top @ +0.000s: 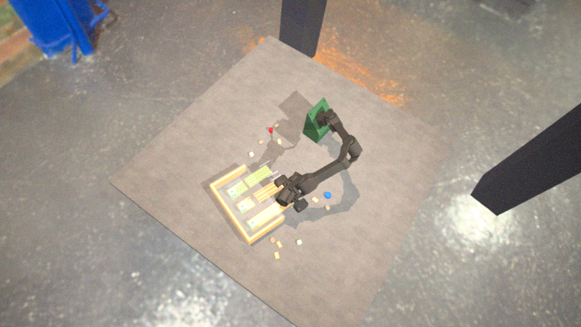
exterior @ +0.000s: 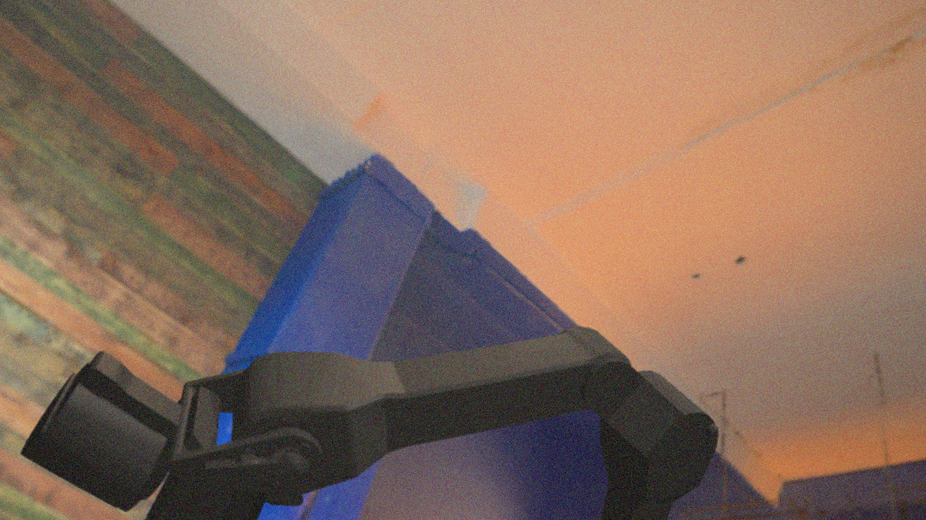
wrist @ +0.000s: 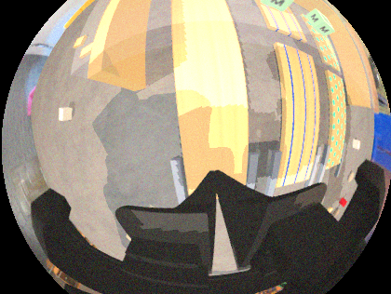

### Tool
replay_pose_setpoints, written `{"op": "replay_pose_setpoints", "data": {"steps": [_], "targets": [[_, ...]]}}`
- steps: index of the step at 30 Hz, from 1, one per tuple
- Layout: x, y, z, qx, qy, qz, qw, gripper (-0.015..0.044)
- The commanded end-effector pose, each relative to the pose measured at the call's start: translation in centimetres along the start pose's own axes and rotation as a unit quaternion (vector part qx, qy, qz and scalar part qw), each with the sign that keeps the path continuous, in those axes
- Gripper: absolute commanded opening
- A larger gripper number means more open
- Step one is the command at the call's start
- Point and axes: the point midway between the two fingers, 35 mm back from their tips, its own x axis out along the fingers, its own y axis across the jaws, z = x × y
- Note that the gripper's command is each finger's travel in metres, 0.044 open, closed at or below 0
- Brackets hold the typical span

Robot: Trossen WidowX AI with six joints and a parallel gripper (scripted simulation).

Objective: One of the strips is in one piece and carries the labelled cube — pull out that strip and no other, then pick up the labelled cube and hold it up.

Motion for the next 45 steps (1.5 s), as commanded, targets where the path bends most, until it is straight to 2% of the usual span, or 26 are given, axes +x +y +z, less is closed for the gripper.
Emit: {"op": "replay_pose_setpoints", "data": {"steps": [1,45], "targets": [[0.19,-0.21,-0.1,0.003,0.002,-0.003,1.0,0.0],[0.59,-0.17,0.05,0.003,0.002,-0.003,1.0,0.0]]}}
